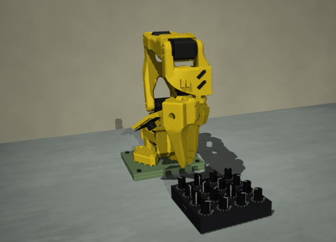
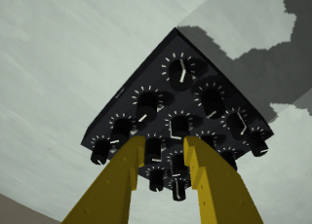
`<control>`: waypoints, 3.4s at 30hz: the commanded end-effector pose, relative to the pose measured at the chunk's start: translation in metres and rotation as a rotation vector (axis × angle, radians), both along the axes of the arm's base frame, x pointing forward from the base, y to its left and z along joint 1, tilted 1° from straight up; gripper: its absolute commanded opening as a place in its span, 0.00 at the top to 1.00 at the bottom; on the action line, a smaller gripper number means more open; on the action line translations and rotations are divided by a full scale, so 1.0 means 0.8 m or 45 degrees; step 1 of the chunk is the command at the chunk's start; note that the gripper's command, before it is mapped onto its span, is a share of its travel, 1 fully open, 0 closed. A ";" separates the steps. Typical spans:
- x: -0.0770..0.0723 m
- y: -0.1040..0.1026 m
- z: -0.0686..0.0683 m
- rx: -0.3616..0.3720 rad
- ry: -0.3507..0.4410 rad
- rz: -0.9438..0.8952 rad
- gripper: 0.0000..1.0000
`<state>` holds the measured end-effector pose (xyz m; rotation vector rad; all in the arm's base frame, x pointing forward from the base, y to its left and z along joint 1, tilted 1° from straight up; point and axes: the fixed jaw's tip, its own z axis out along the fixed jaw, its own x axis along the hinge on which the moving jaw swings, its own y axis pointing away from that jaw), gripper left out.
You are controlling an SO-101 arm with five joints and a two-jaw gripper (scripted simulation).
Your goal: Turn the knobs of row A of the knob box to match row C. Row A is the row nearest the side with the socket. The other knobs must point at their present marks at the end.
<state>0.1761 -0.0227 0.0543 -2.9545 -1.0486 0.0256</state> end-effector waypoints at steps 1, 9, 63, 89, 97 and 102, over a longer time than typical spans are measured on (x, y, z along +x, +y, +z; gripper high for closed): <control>-0.002 -0.002 0.000 0.001 -0.008 -0.001 0.90; 0.001 -0.002 0.000 0.001 -0.008 -0.001 0.90; 0.014 -0.004 -0.019 0.001 -0.008 -0.001 0.90; 0.013 -0.004 -0.020 0.001 -0.008 -0.001 0.90; 0.009 -0.005 -0.026 0.001 -0.008 -0.001 0.90; 0.009 -0.005 -0.026 0.001 -0.008 -0.001 0.90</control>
